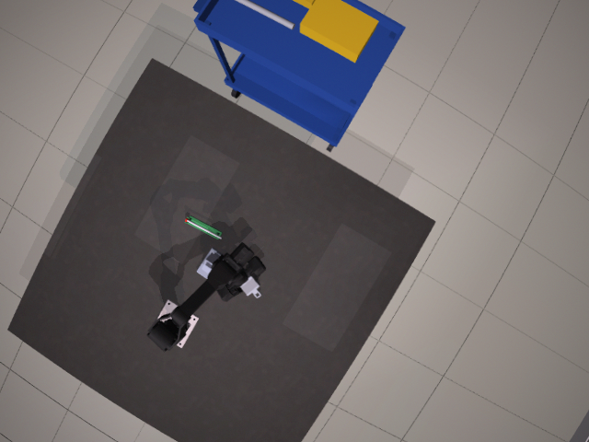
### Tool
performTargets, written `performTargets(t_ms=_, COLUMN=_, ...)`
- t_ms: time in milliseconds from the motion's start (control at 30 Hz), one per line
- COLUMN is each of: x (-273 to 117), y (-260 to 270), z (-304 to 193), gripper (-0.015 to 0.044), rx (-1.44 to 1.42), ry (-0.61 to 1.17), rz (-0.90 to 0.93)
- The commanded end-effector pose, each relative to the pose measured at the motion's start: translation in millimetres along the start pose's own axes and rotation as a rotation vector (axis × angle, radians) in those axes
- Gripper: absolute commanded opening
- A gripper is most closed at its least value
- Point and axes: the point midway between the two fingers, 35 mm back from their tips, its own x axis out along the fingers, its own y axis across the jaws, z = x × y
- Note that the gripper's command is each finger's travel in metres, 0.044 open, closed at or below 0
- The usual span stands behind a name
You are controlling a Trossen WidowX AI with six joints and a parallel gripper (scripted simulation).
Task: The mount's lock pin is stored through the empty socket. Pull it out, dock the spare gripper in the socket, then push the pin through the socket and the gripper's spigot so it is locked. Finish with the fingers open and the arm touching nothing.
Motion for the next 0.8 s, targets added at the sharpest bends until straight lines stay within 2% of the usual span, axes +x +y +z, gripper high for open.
performTargets(t_ms=0, x=-20, y=-4, z=-12, gripper=0.0000, rx=0.013, ry=0.001, rz=-0.019)
performTargets(t_ms=500, x=-80, y=3, z=-47, gripper=0.0000, rx=0.013, ry=0.001, rz=-0.019)
performTargets(t_ms=767, x=-77, y=3, z=-44, gripper=0.0000, rx=0.010, ry=-0.002, rz=-0.012)
